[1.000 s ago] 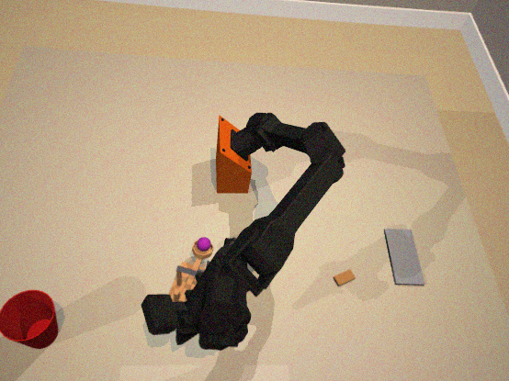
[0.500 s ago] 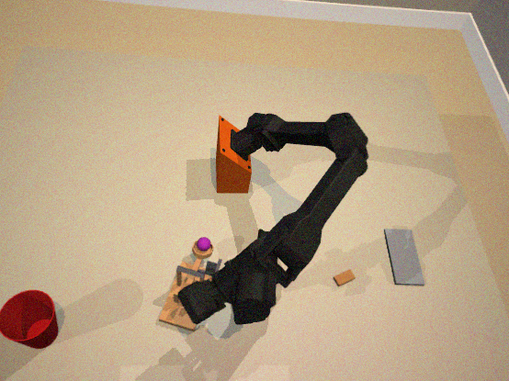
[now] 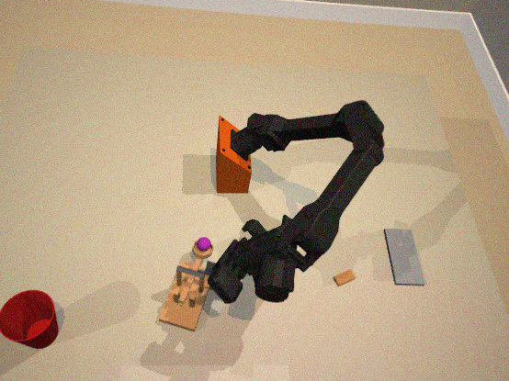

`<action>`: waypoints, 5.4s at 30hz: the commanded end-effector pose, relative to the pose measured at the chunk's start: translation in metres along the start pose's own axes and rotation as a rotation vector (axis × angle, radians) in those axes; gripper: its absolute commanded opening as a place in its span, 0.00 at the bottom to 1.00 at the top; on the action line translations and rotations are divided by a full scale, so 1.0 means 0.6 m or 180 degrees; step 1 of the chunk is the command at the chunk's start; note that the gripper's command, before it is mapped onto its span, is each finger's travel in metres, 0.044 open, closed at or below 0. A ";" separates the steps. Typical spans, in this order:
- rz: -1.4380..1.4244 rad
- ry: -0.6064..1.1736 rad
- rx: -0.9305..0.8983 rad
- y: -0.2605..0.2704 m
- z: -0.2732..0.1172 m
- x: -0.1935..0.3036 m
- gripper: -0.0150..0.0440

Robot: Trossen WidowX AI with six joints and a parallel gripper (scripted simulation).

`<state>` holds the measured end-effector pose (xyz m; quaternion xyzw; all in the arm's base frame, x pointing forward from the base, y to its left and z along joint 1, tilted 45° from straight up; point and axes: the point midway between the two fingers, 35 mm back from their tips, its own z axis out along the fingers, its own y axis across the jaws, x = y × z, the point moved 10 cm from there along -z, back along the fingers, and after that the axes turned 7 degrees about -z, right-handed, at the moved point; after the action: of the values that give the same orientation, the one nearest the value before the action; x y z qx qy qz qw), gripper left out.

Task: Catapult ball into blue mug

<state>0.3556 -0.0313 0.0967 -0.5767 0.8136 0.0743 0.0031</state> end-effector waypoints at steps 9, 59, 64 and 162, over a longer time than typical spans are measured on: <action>-0.1025 0.0461 -0.0354 0.096 0.006 -0.006 0.25; -0.1042 0.0456 -0.0360 0.122 0.097 -0.079 0.25; -0.1042 0.0455 -0.0362 0.126 0.107 -0.086 0.25; 0.4234 -0.2941 0.0299 -0.366 -0.007 0.252 1.00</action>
<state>0.5108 -0.2306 0.0624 0.0932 0.9155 0.2455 0.3049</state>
